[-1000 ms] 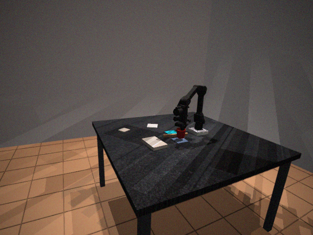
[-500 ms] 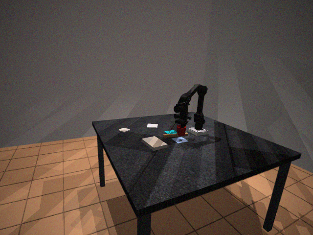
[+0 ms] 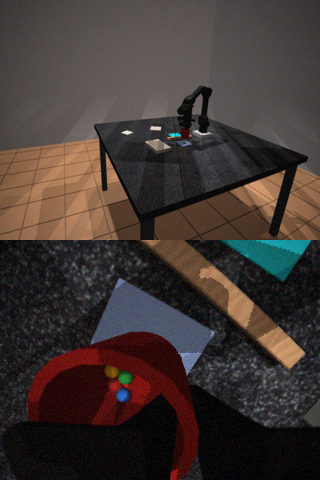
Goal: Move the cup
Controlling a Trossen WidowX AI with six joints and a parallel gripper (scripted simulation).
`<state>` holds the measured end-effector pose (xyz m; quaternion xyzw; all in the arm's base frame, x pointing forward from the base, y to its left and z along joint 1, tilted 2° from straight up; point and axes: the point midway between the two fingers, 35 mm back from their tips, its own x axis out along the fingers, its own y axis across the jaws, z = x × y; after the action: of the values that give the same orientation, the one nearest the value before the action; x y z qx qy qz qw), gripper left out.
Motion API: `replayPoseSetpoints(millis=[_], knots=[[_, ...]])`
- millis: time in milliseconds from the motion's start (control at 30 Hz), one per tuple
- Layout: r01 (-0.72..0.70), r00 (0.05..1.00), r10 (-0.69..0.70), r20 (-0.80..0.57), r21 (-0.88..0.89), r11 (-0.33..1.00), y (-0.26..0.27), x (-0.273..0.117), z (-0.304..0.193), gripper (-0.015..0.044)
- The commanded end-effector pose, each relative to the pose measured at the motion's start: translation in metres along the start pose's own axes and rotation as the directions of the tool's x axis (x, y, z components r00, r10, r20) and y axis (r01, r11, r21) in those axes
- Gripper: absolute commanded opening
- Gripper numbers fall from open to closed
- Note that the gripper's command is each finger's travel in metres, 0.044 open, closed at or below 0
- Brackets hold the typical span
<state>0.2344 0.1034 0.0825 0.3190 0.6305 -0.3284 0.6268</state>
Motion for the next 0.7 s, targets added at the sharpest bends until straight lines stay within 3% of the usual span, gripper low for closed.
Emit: replayPoseSetpoints(millis=[0,667], knots=[[0.002,1.000,-0.002,0.001,0.000,1.000,-0.004,0.000,0.005,0.0000],[0.004,1.000,-0.004,0.007,0.002,1.000,-0.025,-0.003,0.037,0.0000]])
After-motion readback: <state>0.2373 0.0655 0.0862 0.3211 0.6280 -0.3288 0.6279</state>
